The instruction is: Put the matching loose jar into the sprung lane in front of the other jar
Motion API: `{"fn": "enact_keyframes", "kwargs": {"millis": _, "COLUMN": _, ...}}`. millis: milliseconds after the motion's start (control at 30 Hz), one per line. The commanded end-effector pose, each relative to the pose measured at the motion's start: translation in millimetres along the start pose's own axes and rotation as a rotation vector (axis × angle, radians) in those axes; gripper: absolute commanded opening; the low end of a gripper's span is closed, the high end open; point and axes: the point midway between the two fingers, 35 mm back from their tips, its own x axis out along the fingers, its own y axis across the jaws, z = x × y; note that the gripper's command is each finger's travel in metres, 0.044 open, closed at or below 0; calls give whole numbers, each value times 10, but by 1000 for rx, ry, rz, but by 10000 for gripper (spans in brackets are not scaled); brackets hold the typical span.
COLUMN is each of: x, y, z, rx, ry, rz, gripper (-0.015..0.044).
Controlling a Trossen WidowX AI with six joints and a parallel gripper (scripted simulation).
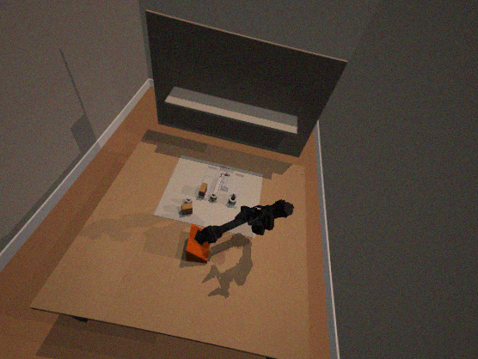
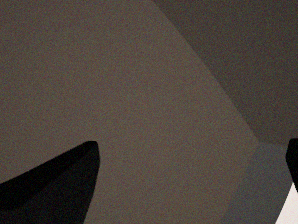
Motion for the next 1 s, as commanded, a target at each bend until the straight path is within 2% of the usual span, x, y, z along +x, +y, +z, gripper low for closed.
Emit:
{"fn": "enact_keyframes", "kwargs": {"millis": 0, "x": 9, "y": 2, "z": -3, "rx": 5, "ry": 2, "rz": 3, "gripper": 426}}
{"fn": "enact_keyframes", "kwargs": {"millis": 33, "x": 36, "y": 9, "z": -12, "rx": 19, "ry": 8, "rz": 14, "gripper": 440}}
{"fn": "enact_keyframes", "kwargs": {"millis": 333, "x": 648, "y": 305, "z": -300, "rx": 378, "ry": 175, "rz": 247, "gripper": 440}}
{"fn": "enact_keyframes", "kwargs": {"millis": 567, "x": 1246, "y": 1038, "z": -767, "rx": 913, "ry": 480, "rz": 515, "gripper": 440}}
{"fn": "enact_keyframes", "kwargs": {"millis": 967, "x": 1405, "y": 2317, "z": -1281, "rx": 1527, "ry": 1005, "rz": 717, "gripper": 440}}
